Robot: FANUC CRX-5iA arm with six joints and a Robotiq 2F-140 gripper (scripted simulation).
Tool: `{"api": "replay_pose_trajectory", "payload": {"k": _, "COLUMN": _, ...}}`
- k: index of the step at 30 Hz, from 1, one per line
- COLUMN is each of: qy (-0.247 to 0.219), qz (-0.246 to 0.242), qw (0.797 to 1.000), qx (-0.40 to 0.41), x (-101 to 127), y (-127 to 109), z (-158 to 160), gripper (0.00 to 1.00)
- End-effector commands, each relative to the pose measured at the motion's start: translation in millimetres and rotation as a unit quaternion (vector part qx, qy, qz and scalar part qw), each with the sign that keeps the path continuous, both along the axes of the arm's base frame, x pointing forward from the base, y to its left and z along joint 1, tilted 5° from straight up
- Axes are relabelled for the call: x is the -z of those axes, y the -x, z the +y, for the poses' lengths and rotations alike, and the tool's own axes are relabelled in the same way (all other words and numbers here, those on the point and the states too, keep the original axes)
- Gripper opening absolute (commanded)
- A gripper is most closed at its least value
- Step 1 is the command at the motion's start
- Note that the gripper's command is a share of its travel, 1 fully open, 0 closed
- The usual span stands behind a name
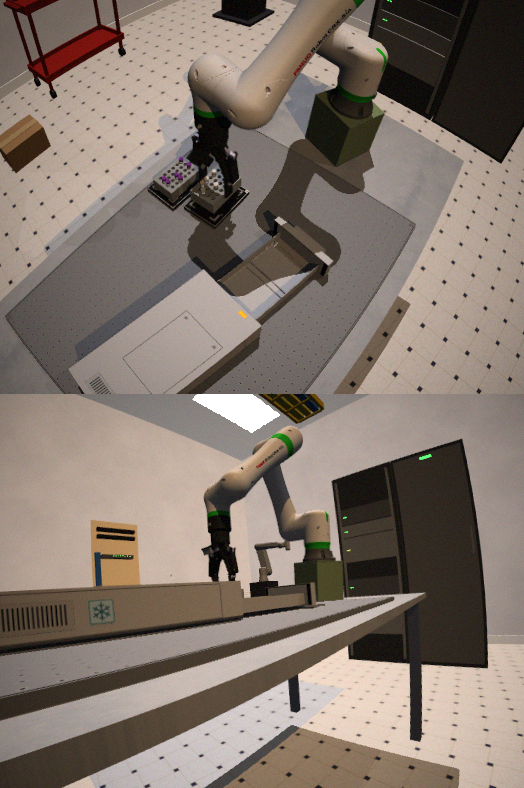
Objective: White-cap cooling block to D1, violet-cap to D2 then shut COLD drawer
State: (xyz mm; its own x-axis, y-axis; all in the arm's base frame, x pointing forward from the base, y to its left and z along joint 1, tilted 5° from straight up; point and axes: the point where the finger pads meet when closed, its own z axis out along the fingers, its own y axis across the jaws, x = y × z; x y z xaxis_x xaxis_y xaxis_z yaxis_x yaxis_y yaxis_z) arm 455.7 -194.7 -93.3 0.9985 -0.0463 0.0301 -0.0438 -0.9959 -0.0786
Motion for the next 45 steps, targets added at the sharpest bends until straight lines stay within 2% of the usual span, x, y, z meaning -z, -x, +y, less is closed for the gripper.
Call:
{"api": "replay_pose_trajectory", "payload": {"k": 1, "qy": 0.000, "qz": -0.001, "qw": 1.000, "qx": 0.000, "x": -0.5, "y": -0.7, "z": -0.4, "gripper": 0.10}}
{"api": "replay_pose_trajectory", "payload": {"k": 45, "qy": 0.000, "qz": -0.001, "qw": 1.000, "qx": 0.000, "x": 5.0, "y": -0.9, "z": 0.0, "gripper": 0.10}}
